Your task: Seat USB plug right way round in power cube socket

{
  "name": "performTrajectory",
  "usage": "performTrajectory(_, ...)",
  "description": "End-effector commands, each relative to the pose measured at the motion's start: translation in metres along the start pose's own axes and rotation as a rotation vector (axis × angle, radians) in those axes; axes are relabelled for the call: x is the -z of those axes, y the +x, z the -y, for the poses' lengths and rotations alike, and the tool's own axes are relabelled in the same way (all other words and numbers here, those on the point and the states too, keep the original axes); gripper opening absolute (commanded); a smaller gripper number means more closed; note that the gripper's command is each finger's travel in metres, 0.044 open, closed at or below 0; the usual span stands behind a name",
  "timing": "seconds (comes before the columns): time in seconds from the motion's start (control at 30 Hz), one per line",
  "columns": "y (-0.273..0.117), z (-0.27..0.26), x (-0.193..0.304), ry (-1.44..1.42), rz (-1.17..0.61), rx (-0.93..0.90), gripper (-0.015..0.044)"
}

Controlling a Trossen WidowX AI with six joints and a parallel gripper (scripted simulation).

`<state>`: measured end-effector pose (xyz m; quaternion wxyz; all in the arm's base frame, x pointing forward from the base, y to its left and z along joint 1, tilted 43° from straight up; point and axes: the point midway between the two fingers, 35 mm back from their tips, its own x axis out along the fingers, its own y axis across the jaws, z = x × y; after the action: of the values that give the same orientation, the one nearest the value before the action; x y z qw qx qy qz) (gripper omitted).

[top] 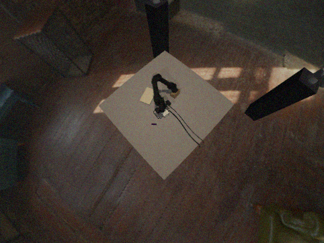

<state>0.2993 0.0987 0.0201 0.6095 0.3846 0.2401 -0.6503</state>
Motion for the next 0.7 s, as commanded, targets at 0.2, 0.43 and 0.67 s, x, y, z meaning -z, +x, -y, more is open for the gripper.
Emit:
performTrajectory(0.2, 0.0021, 0.0016, 0.0001, -0.004, -0.003, 0.005, 0.0000)
performTrajectory(0.43, 0.0029, 0.0016, 0.0000, -0.004, -0.003, 0.005, 0.0000)
performTrajectory(0.67, 0.0037, 0.0016, 0.0000, -0.004, -0.003, 0.005, 0.0000)
